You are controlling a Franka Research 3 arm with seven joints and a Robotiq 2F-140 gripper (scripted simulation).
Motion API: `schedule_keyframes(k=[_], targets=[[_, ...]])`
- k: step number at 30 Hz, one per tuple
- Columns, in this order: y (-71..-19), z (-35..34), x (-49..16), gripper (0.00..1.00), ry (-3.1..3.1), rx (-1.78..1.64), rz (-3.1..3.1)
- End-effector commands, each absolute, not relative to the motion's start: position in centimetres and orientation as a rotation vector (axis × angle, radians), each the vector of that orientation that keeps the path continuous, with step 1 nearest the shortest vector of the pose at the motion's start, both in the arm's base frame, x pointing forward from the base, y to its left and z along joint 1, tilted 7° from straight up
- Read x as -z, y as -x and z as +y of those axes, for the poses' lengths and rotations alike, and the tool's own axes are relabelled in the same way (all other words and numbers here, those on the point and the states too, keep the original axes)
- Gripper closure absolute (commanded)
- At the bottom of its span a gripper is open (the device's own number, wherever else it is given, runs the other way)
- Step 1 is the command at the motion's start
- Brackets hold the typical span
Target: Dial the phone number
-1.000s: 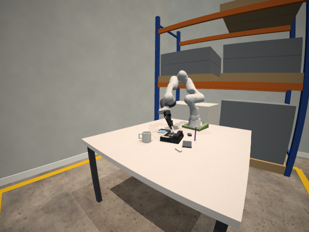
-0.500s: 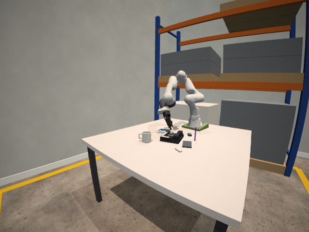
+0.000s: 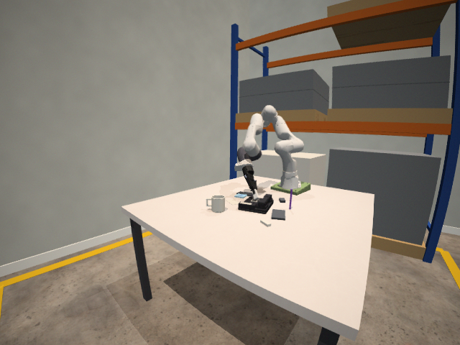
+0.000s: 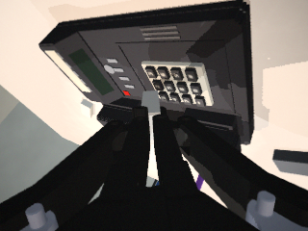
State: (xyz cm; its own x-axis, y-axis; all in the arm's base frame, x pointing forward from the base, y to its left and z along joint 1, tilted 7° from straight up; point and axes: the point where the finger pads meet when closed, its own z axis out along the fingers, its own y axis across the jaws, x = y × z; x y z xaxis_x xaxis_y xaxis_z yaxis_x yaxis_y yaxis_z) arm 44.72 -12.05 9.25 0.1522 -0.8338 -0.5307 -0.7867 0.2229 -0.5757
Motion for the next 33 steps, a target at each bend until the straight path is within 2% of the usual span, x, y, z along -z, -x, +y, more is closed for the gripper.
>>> schedule_keyframes(k=[1,33], targets=[[-44.85,-12.31,-9.14,1.0,1.55,0.075,1.621],[-44.89,-12.32,-8.8,1.0,1.55,0.075,1.621]])
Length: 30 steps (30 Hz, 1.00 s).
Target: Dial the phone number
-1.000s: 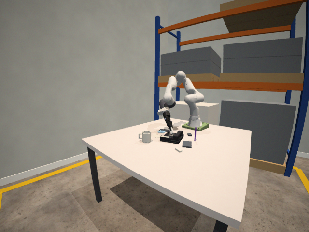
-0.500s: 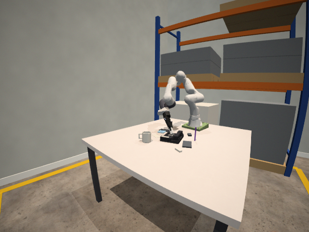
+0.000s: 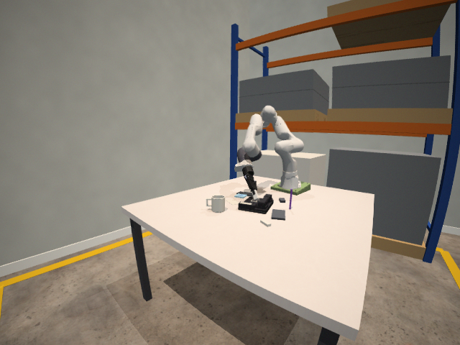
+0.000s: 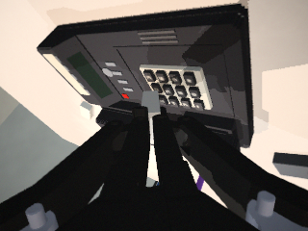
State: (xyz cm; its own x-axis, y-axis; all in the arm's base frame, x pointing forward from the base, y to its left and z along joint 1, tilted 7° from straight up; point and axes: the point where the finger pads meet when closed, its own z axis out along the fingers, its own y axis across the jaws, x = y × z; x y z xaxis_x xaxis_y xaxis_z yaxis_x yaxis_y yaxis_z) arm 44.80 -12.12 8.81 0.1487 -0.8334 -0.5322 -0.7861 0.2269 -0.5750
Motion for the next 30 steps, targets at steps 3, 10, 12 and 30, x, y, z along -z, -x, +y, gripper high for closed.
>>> schedule_keyframes(k=[3,10,12,30], targets=[[-44.9,-12.3,-8.8,1.0,1.55,0.075,1.621],[-44.9,-12.3,-8.7,1.0,1.55,0.075,1.621],[-44.9,-12.3,-8.7,1.0,1.55,0.075,1.621],[-44.8,-12.3,-9.8,1.0,1.55,0.075,1.621]])
